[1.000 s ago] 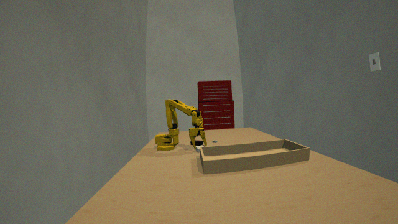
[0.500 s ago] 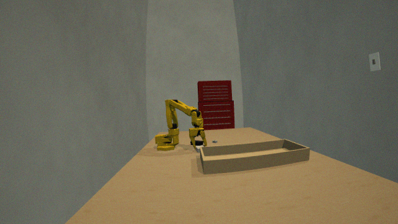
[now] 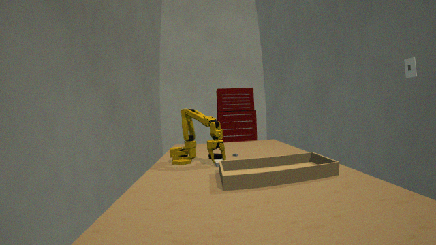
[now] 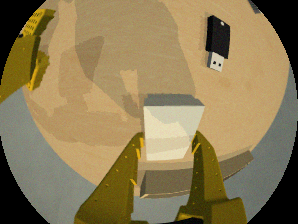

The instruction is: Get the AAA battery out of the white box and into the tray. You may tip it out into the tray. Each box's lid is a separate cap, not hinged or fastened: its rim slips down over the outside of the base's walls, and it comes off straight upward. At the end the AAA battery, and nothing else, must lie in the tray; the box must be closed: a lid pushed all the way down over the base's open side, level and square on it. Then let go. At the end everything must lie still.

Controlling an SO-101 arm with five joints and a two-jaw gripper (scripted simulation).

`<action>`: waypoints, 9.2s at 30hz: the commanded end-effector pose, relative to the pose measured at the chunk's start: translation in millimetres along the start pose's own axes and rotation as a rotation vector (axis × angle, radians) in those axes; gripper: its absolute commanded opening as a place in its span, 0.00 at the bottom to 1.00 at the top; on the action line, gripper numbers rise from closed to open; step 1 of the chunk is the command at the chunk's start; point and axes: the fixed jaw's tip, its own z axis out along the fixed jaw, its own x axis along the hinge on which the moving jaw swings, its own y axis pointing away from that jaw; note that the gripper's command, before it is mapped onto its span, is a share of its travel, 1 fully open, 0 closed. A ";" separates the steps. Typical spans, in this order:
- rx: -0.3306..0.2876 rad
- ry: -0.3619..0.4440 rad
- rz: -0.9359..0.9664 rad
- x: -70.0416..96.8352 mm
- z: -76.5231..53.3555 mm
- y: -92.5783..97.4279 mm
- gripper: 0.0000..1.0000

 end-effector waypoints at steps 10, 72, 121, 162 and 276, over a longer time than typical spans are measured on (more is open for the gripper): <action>0.014 0.010 -0.010 0.4 -0.8 -2.7 0.21; 0.014 0.010 -0.011 0.6 -44.8 -3.1 0.20; 0.014 0.010 -0.010 2.0 -59.6 -4.7 0.20; 0.014 0.010 -0.010 0.7 -55.0 -3.1 0.20; 0.014 0.010 -0.010 27.9 -53.5 71.8 0.20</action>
